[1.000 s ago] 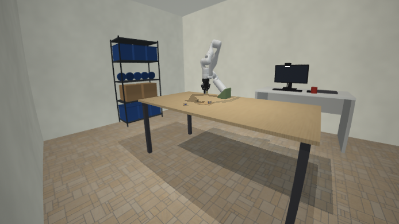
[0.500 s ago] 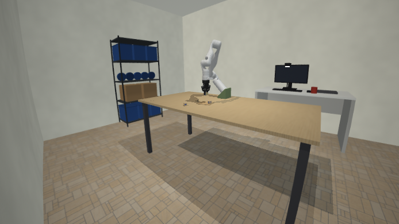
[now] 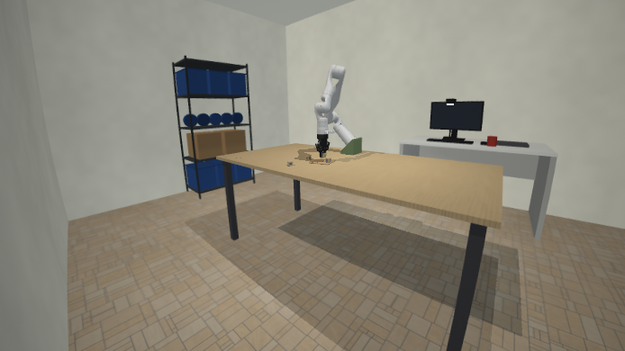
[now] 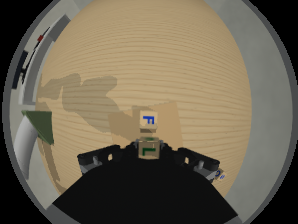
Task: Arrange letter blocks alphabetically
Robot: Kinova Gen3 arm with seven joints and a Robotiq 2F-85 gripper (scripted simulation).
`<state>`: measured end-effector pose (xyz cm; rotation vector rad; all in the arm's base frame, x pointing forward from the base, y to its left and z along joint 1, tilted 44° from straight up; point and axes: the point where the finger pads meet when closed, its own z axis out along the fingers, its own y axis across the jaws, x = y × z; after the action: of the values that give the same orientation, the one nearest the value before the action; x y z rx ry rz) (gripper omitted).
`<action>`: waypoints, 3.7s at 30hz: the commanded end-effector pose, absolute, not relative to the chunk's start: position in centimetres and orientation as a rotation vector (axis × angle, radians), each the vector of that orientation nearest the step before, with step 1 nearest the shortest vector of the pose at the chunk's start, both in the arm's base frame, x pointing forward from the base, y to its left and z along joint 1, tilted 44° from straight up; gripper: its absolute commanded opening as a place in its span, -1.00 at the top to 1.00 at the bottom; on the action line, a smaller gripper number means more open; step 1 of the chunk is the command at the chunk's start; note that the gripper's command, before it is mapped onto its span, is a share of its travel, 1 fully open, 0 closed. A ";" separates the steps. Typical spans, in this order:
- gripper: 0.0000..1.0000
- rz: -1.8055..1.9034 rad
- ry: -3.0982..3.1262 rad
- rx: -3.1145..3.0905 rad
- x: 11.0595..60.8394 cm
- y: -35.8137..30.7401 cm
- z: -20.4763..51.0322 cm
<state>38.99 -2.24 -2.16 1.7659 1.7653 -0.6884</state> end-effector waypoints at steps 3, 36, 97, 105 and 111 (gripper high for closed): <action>0.47 -0.706 1.753 1.774 38.7 -3.8 -3.1; 0.47 -0.706 1.753 1.774 38.8 -4.2 -3.4; 0.47 -0.706 1.753 1.774 38.8 -4.4 -3.7; 0.47 -0.706 1.753 1.774 38.8 -4.4 -3.7; 0.31 -0.706 1.753 1.774 38.8 -4.4 -3.7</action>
<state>38.72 -4.51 -3.75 1.7749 1.7517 -0.7078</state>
